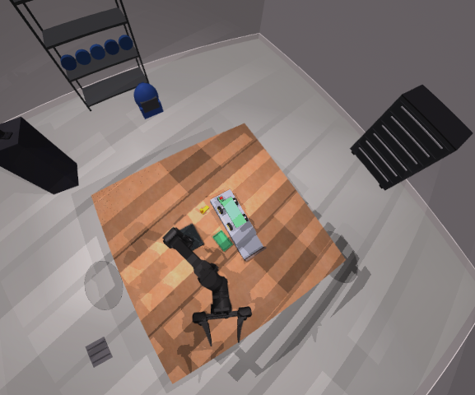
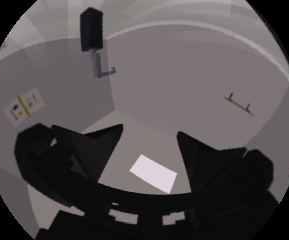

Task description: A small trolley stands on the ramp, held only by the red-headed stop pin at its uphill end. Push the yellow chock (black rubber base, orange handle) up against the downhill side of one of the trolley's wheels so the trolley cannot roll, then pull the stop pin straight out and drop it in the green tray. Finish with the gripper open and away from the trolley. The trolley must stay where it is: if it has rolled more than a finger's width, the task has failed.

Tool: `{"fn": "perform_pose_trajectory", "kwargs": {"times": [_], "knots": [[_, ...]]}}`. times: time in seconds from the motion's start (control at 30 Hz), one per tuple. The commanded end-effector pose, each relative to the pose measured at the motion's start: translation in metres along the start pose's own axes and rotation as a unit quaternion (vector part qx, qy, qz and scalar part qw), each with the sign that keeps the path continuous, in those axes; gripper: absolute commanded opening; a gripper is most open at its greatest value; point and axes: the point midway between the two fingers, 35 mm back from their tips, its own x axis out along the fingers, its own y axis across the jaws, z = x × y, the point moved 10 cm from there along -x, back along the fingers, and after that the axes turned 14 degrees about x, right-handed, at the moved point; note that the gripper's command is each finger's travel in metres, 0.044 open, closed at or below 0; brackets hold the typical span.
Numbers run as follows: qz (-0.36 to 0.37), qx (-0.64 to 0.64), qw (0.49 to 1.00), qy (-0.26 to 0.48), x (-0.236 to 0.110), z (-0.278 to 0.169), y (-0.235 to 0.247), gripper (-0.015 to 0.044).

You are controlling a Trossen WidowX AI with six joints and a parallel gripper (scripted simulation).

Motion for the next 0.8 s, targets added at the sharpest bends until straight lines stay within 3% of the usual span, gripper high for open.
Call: {"fn": "perform_pose_trajectory", "kwargs": {"times": [0.0, 0.23, 0.5, 0.77], "knots": [[-0.001, -0.001, 1.000, -0.001, 0.000, 0.000, -0.001, 0.0374], [-0.087, -0.049, 0.993, -0.056, -0.027, 0.018, -0.035, 0.0190], [-0.237, -0.128, 0.955, -0.125, -0.084, 0.041, -0.082, 0.0190], [-0.389, -0.205, 0.883, -0.166, -0.154, 0.057, -0.116, 0.0190]]}}
